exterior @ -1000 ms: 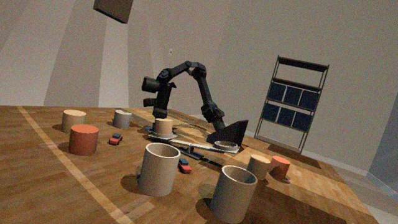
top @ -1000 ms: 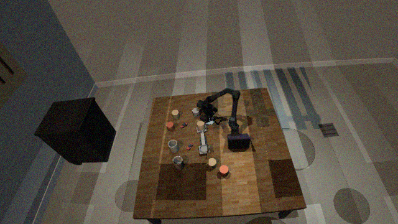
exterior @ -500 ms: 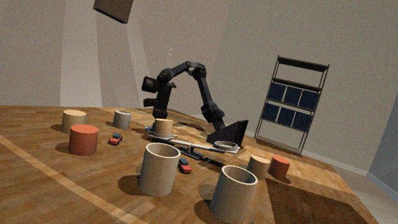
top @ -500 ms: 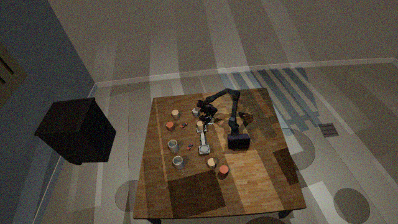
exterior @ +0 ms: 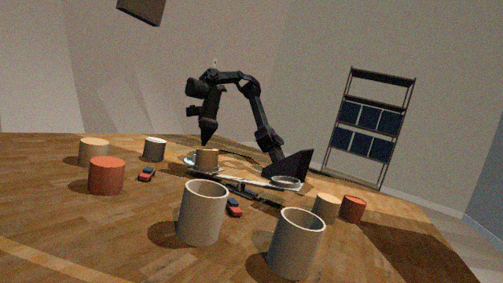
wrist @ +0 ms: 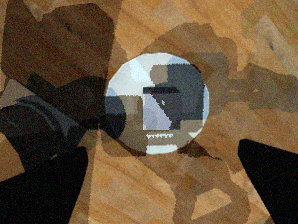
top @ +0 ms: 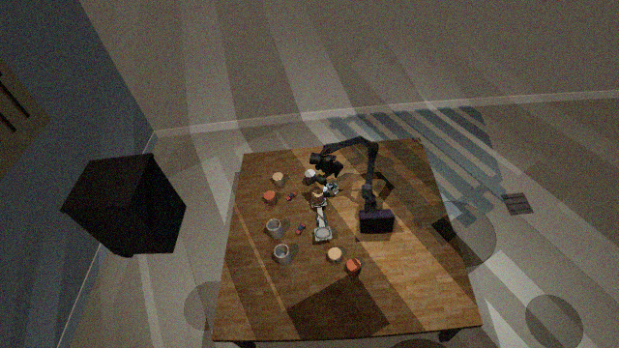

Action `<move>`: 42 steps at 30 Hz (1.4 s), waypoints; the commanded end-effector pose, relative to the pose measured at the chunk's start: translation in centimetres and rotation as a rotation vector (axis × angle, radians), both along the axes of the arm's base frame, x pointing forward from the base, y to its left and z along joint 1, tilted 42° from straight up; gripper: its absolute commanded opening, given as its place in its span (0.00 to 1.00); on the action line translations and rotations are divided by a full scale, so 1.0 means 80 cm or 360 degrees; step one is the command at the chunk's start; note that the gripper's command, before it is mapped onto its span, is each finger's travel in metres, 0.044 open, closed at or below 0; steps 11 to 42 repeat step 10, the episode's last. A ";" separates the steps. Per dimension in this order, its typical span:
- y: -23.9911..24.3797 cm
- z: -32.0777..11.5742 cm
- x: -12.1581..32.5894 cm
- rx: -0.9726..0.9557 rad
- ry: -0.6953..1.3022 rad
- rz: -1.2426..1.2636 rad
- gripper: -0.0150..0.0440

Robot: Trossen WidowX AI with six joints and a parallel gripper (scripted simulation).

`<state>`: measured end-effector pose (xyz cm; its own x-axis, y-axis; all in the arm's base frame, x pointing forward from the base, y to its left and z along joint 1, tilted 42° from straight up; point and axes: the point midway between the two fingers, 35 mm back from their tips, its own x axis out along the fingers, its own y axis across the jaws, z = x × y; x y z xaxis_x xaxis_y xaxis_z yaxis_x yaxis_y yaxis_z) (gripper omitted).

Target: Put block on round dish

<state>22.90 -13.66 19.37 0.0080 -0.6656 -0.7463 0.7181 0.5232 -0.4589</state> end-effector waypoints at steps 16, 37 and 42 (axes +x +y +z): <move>0.024 0.030 0.000 -0.0009 -0.0017 0.0013 1.00; 0.024 0.030 0.000 -0.0009 -0.0017 0.0013 1.00; 0.024 0.030 0.000 -0.0009 -0.0017 0.0013 1.00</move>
